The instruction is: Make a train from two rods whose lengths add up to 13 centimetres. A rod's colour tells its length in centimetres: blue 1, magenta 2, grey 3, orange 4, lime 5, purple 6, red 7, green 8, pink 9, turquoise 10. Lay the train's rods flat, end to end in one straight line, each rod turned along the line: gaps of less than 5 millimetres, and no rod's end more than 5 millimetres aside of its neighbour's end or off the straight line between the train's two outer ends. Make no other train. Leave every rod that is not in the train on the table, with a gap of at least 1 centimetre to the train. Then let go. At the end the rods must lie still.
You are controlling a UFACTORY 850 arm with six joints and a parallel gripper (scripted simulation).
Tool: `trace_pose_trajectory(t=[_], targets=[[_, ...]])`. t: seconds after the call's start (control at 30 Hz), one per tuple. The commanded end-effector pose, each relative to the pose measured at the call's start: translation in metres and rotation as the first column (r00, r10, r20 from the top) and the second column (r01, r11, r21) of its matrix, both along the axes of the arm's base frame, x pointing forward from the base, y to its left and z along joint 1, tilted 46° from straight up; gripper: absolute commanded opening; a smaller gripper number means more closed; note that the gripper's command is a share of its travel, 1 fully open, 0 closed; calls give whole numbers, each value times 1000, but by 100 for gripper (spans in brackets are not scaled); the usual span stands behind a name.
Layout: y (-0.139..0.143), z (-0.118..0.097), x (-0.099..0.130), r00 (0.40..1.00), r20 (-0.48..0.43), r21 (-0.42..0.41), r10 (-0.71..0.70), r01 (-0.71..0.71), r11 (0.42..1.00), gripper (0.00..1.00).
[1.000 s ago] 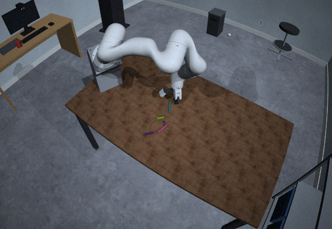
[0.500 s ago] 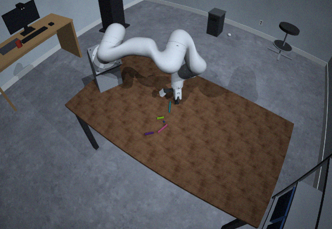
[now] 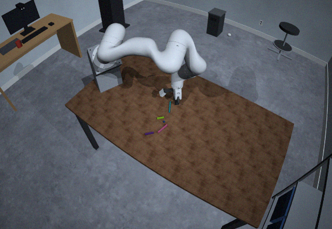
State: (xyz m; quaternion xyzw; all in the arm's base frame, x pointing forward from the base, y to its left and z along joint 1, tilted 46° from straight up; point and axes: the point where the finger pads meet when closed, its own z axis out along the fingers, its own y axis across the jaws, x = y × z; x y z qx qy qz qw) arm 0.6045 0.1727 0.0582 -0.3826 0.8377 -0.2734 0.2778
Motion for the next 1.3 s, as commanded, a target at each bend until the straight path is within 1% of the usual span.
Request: trace_pose_trajectory(t=[0.0,0.3,0.43,0.57,0.63,0.8,0.93,1.07,1.23,1.27], targets=[[0,0,0,1000,1,0,1,-1,1000,47],[2,4,-3,1000,1,0,1,-1,1000,47],[5,14,-13,1000,1,0,1,-1,1000,47],[10,28,-27,1000,1,0,1,-1,1000,47],[10,28,-27,1000,1,0,1,-1,1000,47],[17,47,-45,1000,1,0,1,-1,1000,47],[21,58,-55,1000,1,0,1,-1,1000,47],[22,63,-60,1000,1,0,1,-1,1000,47],[22,63,-61,1000,1,0,1,-1,1000,47],[22,63,-61,1000,1,0,1,-1,1000,100]])
